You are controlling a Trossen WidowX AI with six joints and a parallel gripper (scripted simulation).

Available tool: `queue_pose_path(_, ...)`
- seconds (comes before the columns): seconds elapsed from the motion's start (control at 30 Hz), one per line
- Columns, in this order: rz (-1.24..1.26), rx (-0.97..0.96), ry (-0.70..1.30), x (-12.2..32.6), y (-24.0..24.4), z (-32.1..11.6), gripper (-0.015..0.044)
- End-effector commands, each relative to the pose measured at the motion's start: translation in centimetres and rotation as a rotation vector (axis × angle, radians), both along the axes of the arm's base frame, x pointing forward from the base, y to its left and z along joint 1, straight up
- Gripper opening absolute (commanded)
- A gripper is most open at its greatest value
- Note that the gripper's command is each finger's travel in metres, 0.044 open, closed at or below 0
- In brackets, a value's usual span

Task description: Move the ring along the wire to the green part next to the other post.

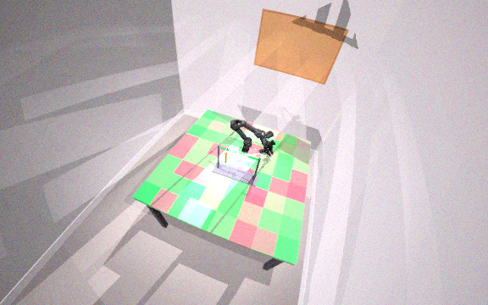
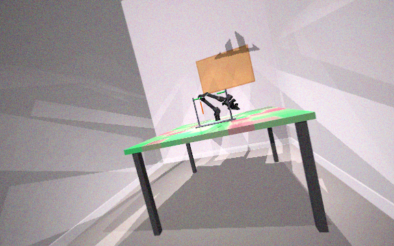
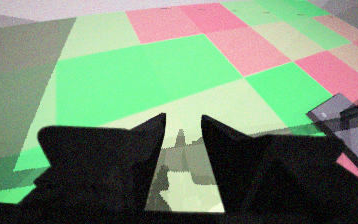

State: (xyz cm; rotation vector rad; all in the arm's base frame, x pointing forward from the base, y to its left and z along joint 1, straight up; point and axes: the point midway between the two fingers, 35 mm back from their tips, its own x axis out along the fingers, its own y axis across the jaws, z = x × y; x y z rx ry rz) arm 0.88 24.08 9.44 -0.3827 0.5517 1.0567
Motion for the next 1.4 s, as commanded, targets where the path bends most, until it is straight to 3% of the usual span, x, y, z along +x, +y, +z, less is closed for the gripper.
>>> queue_pose_path(0.0, -0.054, -0.01, 0.031, 2.1, -0.1, -0.5, 0.016)
queue_pose_path(0.67, -0.303, 0.033, 0.146, 11.4, -2.8, -1.7, 0.016)
queue_pose_path(1.37, -0.537, 0.164, 0.161, 19.1, -9.4, -1.6, 0.016)
